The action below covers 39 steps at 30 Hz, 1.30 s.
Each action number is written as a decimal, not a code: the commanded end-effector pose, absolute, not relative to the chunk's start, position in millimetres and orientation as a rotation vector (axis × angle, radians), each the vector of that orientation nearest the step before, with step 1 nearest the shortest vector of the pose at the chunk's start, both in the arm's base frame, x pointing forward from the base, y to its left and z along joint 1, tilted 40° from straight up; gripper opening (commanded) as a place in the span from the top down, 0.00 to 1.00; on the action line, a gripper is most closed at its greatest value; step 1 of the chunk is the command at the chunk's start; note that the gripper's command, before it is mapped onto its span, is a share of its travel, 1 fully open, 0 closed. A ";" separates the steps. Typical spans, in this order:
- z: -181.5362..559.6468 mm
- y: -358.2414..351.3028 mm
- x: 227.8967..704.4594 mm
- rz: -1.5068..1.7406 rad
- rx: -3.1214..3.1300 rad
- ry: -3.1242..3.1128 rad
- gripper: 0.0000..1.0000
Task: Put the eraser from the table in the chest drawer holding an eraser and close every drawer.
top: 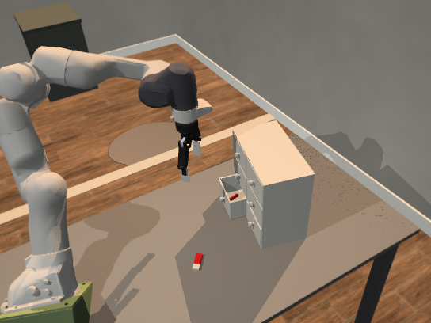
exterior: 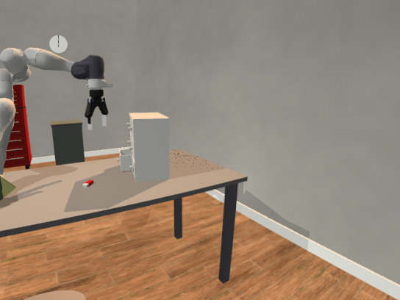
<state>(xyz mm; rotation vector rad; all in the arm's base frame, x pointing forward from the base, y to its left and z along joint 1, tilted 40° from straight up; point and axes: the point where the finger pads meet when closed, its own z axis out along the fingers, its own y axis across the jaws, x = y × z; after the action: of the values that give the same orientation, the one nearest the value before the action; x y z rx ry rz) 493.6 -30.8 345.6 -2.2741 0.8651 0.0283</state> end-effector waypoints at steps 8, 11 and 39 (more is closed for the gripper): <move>345.7 -31.4 495.0 0.013 -2.287 0.834 0.00; 345.8 -32.2 498.6 -0.022 -2.318 0.744 0.00; 342.5 -34.6 523.2 -0.236 -2.432 0.283 0.00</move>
<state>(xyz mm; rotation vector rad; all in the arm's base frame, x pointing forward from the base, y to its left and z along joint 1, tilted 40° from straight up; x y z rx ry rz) 518.4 -36.4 344.6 -2.4214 0.3646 -0.1822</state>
